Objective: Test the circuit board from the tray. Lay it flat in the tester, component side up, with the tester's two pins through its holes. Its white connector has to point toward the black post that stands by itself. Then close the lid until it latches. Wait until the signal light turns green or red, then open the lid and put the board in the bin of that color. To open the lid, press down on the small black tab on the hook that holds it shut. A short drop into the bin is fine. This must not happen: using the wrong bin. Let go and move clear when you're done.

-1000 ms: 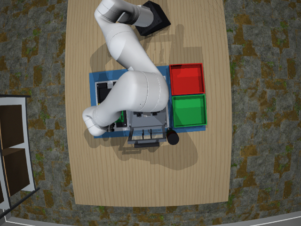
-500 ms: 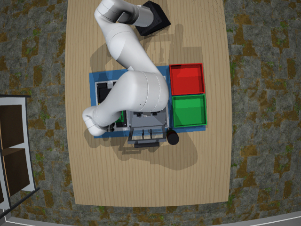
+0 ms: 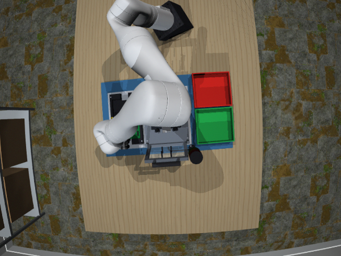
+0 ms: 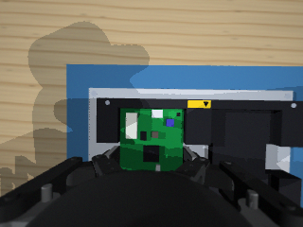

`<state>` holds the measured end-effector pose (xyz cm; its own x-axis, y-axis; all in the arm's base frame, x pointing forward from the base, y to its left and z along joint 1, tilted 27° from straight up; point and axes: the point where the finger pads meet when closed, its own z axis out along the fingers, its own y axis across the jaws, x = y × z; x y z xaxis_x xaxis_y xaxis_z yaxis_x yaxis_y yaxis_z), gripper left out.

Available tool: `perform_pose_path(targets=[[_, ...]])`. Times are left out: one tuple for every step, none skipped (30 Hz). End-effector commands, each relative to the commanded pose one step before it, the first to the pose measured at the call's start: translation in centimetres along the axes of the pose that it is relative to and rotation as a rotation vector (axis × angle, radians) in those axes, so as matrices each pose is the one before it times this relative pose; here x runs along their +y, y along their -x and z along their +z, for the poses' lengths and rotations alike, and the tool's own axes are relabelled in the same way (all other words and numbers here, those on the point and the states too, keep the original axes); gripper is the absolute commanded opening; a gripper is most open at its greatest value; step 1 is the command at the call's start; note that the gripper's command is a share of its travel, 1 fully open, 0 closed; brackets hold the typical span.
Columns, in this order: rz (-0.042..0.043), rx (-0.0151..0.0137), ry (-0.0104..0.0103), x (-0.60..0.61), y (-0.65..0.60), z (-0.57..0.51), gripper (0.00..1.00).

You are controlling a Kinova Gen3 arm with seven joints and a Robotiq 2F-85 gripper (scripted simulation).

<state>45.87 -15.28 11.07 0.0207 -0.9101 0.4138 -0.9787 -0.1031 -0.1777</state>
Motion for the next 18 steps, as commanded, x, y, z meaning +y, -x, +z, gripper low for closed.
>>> perform_pose_path(targets=[[0.00001, -0.00017, -0.00129, -0.043, 0.001, -0.046, 0.83], [0.00000, 0.00000, 0.00000, 0.000, 0.000, 0.000, 0.83], [0.00000, 0.00000, 0.00000, 0.000, 0.000, 0.000, 0.83], [0.00000, 0.00000, 0.00000, 0.000, 0.000, 0.000, 0.83], [0.00000, 0.00000, 0.00000, 0.000, 0.000, 0.000, 0.80], [0.00000, 0.00000, 0.00000, 0.000, 0.000, 0.000, 0.80], [0.00000, 0.00000, 0.00000, 0.000, 0.000, 0.000, 0.80], [0.00000, 0.00000, 0.00000, 0.000, 0.000, 0.000, 0.80], [0.00000, 0.00000, 0.00000, 0.000, 0.000, 0.000, 0.80], [0.00000, 0.00000, 0.00000, 0.000, 0.000, 0.000, 0.80], [0.00000, 0.00000, 0.00000, 0.000, 0.000, 0.000, 0.80], [0.00000, 0.00000, 0.00000, 0.000, 0.000, 0.000, 0.80], [0.00000, 0.00000, 0.00000, 0.000, 0.000, 0.000, 0.80], [0.00000, 0.00000, 0.00000, 0.000, 0.000, 0.000, 0.80], [0.00000, 0.00000, 0.00000, 0.000, 0.000, 0.000, 0.80], [0.00000, 0.00000, 0.00000, 0.000, 0.000, 0.000, 0.80], [0.00000, 0.00000, 0.00000, 0.000, 0.000, 0.000, 0.80], [0.00000, 0.00000, 0.00000, 0.000, 0.000, 0.000, 0.80]])
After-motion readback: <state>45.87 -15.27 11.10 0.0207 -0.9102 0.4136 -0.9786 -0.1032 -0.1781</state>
